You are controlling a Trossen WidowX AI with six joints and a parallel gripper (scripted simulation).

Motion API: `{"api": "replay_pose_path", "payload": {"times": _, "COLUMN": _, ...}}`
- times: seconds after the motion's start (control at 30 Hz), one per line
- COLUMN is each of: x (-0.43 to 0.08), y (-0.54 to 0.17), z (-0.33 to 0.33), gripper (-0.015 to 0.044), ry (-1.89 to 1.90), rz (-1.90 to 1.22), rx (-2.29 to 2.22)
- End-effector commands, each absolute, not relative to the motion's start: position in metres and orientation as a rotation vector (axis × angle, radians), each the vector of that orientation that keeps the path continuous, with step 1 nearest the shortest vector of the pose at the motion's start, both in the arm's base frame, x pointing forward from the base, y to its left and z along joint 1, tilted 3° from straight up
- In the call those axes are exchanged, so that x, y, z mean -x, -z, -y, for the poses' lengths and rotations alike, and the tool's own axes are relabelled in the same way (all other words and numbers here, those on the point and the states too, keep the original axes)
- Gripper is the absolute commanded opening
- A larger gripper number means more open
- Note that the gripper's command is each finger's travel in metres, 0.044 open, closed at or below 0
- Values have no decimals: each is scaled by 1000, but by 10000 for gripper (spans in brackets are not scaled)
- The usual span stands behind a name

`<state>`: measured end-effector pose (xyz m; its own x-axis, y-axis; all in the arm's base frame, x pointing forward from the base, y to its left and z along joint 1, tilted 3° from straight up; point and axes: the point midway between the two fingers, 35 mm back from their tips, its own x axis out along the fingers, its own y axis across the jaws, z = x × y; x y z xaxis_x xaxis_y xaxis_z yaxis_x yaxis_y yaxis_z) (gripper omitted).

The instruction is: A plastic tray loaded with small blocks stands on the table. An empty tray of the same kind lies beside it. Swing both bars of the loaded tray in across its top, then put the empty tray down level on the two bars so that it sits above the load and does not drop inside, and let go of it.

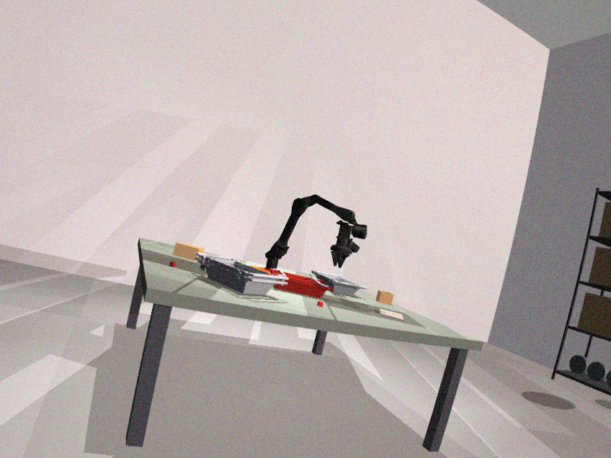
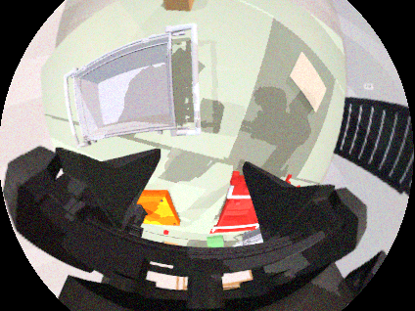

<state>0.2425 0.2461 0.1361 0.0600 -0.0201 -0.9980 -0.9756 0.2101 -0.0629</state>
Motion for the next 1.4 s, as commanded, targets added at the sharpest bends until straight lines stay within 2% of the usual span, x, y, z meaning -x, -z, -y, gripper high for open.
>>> {"api": "replay_pose_path", "payload": {"times": 0.0, "x": -177, "y": -118, "z": -266, "gripper": 440, "ry": -621, "rz": -1450, "rx": 678}}
{"api": "replay_pose_path", "payload": {"times": 0.67, "x": -85, "y": -96, "z": -269, "gripper": 440, "ry": 12, "rz": -1554, "rx": 47}}
{"api": "replay_pose_path", "payload": {"times": 1.37, "x": -83, "y": -89, "z": -270, "gripper": 440, "ry": 33, "rz": -1554, "rx": 26}}
